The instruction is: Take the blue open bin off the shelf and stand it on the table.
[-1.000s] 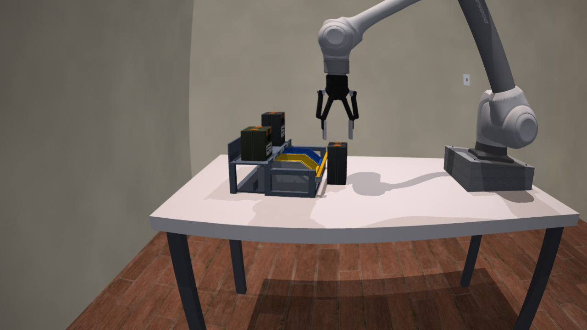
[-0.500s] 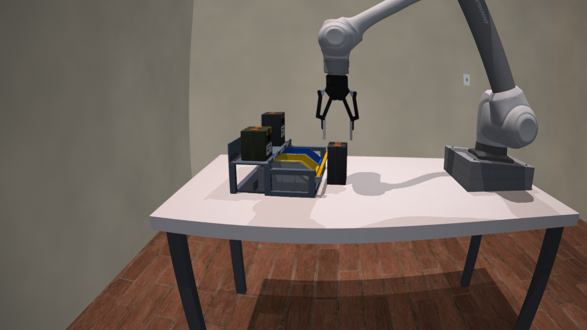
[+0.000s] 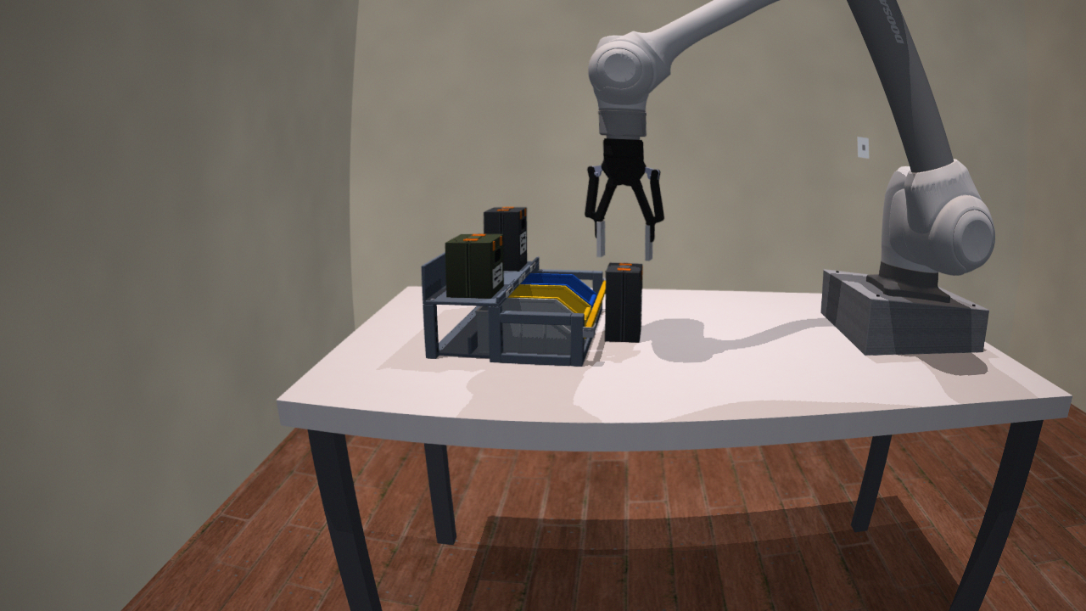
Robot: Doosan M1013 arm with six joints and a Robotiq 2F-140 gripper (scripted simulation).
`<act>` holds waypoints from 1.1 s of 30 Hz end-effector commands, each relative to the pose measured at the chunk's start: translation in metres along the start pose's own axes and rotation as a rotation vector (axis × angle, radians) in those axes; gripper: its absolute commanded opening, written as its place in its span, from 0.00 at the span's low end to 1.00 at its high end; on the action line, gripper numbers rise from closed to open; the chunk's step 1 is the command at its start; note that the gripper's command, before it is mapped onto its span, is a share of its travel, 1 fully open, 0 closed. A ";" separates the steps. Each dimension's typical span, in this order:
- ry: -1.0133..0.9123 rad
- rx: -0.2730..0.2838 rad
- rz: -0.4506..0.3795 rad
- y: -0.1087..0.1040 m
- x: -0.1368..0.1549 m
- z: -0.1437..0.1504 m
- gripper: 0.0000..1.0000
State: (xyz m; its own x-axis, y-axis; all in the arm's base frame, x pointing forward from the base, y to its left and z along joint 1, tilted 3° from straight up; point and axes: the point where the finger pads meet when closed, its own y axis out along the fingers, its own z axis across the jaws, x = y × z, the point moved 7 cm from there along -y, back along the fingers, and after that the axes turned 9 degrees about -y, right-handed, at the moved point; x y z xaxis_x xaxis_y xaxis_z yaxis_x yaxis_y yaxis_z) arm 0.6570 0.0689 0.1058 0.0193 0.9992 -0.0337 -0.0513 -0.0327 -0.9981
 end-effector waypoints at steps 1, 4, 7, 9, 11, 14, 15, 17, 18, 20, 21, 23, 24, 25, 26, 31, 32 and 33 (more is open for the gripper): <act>0.001 0.000 0.000 0.000 0.000 0.000 0.57; 0.001 0.000 0.000 0.000 0.000 0.000 0.57; 0.001 0.000 0.000 0.000 0.000 0.000 0.57; 0.105 0.000 0.000 0.000 0.000 0.000 0.57; 0.209 0.000 0.000 0.000 0.000 0.000 0.57; 0.261 0.000 0.000 0.000 0.000 0.000 0.57; 0.261 0.000 0.000 0.000 0.000 0.000 0.57; 0.261 0.000 0.000 0.000 0.000 0.000 0.57; 0.261 0.000 0.000 0.000 0.000 0.000 0.57; 0.261 0.000 0.000 0.000 0.000 0.000 0.57; 0.261 0.000 0.000 0.000 0.000 0.000 0.57; 0.261 0.000 0.000 0.000 0.000 0.000 0.57; 0.261 0.000 0.000 0.000 0.000 0.000 0.57; 0.313 0.000 0.000 0.000 0.000 0.000 0.57; 0.365 0.000 0.000 0.000 0.000 0.000 0.57; 0.521 0.000 0.000 0.000 0.000 0.000 0.57; 0.521 0.000 0.000 0.000 0.000 0.000 0.57; 0.521 0.000 0.000 0.000 0.000 0.000 0.57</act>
State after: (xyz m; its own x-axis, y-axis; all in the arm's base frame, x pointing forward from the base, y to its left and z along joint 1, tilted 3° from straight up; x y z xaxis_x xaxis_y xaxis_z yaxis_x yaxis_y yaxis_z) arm 0.6570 0.0689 0.1059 0.5084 0.8594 -0.0543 -0.0514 -0.0327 -0.9981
